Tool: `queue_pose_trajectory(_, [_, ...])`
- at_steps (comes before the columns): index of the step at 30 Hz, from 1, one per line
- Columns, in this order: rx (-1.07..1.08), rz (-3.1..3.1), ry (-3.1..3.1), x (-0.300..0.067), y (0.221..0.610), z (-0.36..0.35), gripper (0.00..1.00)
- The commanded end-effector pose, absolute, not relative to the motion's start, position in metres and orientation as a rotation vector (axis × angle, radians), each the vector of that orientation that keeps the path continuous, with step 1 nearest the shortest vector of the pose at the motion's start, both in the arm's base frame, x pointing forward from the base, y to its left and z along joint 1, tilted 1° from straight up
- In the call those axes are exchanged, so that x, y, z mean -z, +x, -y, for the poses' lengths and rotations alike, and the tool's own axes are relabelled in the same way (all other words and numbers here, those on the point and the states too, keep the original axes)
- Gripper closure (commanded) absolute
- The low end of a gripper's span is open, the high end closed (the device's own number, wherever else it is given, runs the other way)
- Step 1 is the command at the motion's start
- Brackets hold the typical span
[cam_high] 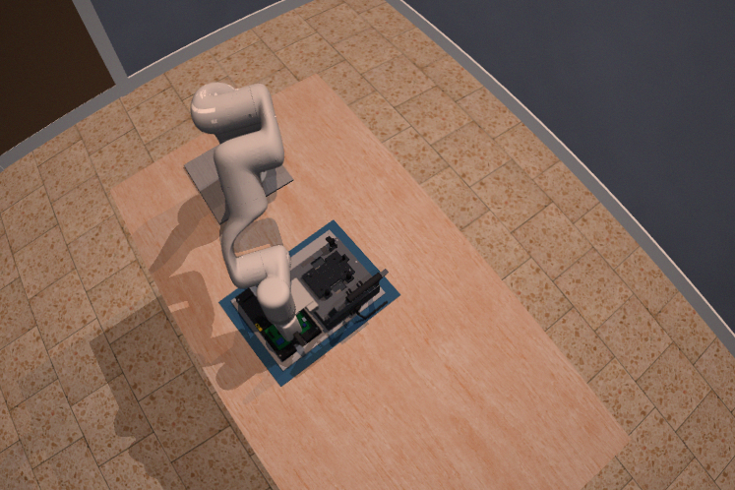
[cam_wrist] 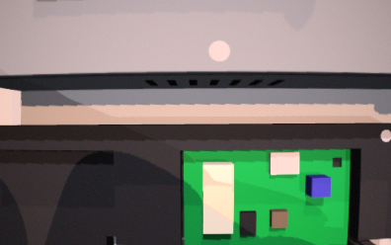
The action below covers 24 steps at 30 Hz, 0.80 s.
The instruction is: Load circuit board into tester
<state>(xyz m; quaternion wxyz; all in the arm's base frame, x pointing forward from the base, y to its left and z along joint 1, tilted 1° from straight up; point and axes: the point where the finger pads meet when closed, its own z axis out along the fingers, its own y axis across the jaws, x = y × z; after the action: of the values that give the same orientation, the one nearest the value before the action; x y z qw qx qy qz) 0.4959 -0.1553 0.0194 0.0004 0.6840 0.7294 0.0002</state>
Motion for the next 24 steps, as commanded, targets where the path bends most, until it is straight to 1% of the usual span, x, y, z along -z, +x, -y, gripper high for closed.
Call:
queue_pose_trajectory(1, [-0.003,-2.288,2.146,-0.021,0.497,0.156,0.21])
queue_pose_trajectory(24, [-0.003,-2.288,2.146,-0.032,0.497,0.156,0.21])
